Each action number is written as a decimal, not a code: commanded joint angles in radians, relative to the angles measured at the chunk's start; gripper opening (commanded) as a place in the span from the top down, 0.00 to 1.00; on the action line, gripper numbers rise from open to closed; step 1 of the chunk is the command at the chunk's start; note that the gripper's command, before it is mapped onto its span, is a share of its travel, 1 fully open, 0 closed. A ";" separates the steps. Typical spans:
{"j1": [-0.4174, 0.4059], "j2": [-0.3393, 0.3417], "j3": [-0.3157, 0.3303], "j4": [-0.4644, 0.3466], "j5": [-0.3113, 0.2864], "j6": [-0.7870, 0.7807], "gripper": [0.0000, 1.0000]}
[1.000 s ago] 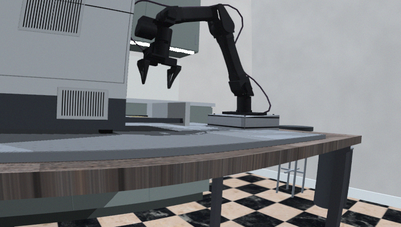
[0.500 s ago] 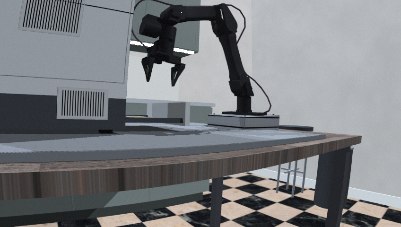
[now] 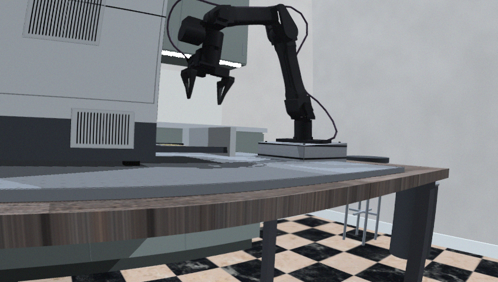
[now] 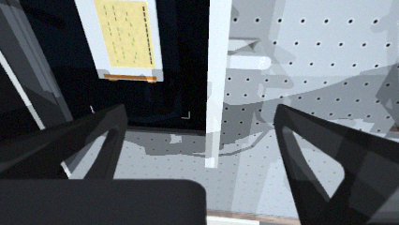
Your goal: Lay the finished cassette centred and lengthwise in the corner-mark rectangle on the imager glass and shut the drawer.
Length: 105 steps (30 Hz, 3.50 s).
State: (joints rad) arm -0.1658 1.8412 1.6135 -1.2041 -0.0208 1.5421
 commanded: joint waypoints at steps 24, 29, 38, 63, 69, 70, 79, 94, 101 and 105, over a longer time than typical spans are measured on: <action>-0.016 -0.052 -0.017 -0.032 0.001 -0.009 0.00; -0.016 -0.052 -0.017 -0.032 0.001 -0.009 0.00; -0.016 -0.052 -0.017 -0.032 0.001 -0.009 0.00; -0.014 -0.244 -0.193 -0.075 -0.013 -0.366 0.65; -0.013 -0.326 -0.254 -0.106 -0.015 -0.530 0.65; -0.013 -0.326 -0.254 -0.106 -0.015 -0.530 0.65; -0.013 -0.346 -0.245 -0.138 -0.013 -0.830 0.65; 0.006 -0.322 -0.220 -0.165 0.005 -1.260 0.65; 0.013 -0.311 -0.209 -0.176 0.014 -1.486 0.65; 0.016 -0.325 -0.206 -0.181 0.009 -1.556 0.65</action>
State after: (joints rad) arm -0.1585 1.5280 1.3724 -1.3663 -0.0166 0.0902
